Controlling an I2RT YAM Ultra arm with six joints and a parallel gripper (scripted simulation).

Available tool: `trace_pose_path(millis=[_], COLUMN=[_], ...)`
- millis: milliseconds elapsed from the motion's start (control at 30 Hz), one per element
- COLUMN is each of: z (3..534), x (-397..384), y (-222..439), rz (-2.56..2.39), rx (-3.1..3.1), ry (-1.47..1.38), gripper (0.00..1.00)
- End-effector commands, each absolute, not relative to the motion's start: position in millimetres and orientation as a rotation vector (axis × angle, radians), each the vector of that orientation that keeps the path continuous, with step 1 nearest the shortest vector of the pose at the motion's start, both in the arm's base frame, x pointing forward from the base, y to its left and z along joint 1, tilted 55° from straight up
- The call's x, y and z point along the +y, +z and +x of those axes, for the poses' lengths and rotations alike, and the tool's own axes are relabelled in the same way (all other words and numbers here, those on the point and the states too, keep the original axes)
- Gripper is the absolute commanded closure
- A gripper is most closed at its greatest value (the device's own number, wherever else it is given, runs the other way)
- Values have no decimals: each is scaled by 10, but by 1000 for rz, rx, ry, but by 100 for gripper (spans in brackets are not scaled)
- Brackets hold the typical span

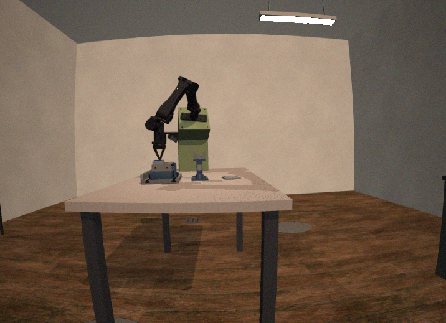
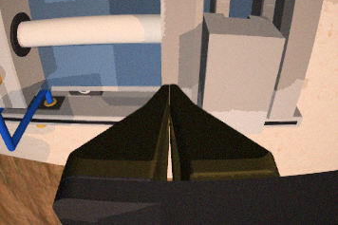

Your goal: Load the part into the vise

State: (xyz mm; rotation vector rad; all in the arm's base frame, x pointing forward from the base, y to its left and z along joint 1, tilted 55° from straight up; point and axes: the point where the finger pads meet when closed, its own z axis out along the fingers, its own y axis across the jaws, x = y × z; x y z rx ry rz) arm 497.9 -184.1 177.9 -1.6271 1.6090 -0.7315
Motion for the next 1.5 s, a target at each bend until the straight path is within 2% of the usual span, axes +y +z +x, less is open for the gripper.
trace_pose_path(millis=[0, 1467], z=[5044, 5052], x=[-1915, -1919], y=[1927, 1918], rz=[-1605, -1603], rx=[1592, 1594], ry=[-779, -775], gripper=[100, 100])
